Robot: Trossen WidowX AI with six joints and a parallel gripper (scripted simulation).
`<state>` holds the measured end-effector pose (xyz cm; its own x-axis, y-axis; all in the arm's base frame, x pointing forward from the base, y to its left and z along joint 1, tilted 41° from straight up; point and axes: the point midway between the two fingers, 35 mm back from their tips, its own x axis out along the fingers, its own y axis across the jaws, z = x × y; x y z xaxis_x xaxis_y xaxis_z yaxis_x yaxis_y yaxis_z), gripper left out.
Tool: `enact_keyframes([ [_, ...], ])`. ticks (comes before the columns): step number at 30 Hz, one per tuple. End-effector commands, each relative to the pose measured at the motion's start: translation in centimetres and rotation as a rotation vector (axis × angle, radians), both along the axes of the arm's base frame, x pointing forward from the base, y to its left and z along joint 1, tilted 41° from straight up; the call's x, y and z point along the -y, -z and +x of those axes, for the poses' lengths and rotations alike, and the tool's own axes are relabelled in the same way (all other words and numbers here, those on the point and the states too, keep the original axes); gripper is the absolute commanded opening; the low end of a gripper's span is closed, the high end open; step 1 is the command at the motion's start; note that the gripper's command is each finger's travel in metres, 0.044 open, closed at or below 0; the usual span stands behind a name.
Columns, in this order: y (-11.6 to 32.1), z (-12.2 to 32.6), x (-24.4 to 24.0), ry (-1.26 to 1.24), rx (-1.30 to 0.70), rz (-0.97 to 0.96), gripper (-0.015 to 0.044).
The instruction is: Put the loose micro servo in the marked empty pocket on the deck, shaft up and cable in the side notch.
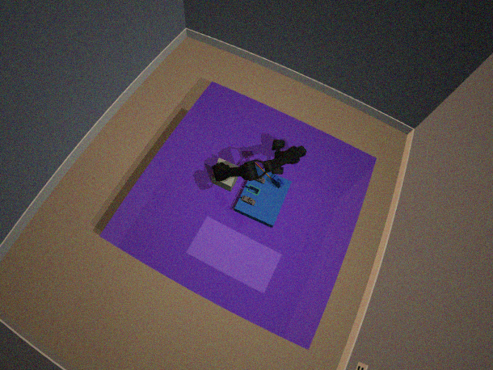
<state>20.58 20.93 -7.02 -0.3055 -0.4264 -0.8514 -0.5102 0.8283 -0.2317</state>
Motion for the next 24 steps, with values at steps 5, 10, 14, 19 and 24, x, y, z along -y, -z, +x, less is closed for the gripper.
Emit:
enact_keyframes([
  [5, -0.8, 1.8, 1.6, 0.109, 0.187, -0.107, 0.044],
  [10, -1.6, 3.0, 2.5, 0.184, 0.324, -0.167, 0.044],
  [14, -2.2, 4.0, 3.2, 0.245, 0.436, -0.208, 0.044],
  [19, -3.1, 5.2, 4.0, 0.323, 0.58, -0.25, 0.044],
  [24, -4.1, 6.4, 4.8, 0.402, 0.728, -0.281, 0.044],
])
